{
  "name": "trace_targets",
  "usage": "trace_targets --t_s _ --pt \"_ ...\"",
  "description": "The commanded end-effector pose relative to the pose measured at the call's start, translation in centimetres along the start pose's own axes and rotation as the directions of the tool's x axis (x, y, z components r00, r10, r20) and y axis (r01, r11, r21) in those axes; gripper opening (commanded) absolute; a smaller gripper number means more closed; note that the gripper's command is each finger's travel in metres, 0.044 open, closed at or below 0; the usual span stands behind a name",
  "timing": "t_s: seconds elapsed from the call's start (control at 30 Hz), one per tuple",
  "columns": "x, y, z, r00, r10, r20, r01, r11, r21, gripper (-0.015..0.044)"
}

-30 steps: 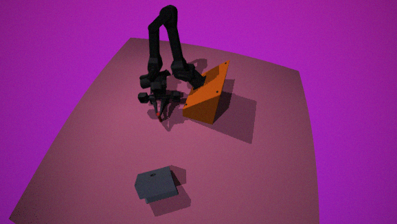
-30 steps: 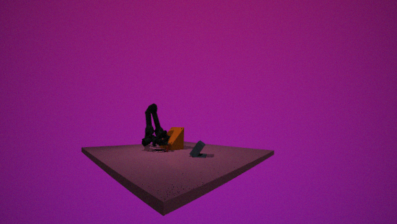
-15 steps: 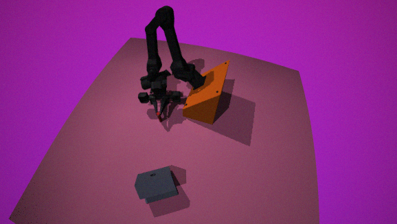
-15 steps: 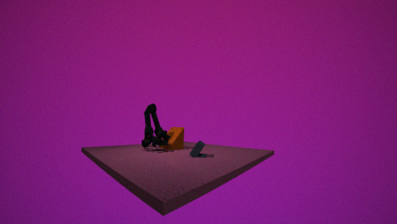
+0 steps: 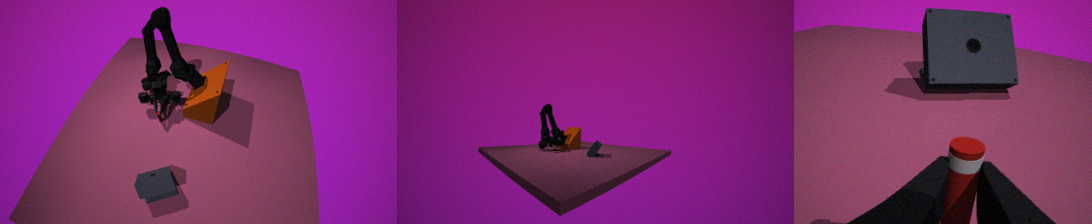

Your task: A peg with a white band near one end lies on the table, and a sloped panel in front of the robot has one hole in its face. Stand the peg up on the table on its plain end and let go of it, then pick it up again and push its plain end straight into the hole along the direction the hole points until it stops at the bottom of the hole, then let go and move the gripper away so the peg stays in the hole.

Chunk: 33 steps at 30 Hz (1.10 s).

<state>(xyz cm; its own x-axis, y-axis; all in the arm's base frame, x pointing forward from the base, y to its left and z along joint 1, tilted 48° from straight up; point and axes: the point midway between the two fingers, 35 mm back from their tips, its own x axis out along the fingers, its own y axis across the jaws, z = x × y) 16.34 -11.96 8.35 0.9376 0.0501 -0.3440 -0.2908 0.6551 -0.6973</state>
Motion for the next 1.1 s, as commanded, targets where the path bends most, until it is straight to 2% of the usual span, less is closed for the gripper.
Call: trace_targets --t_s 0.0,0.47,0.5,0.6,1.07 --pt "-0.11 0.02 -0.23 1.000 0.000 -0.001 0.000 1.000 0.000 0.0049" --pt "-0.25 0.05 -0.35 1.000 -0.003 0.024 0.003 1.000 0.001 0.0049" --pt "-0.15 0.03 -0.12 1.000 -0.004 0.027 0.004 1.000 0.002 0.0056" --pt "-0.16 0.03 -0.12 1.000 -0.004 0.029 0.004 1.000 0.001 0.0130" --pt "-0.16 0.03 -0.12 1.000 -0.004 0.029 0.004 1.000 0.001 0.0130"
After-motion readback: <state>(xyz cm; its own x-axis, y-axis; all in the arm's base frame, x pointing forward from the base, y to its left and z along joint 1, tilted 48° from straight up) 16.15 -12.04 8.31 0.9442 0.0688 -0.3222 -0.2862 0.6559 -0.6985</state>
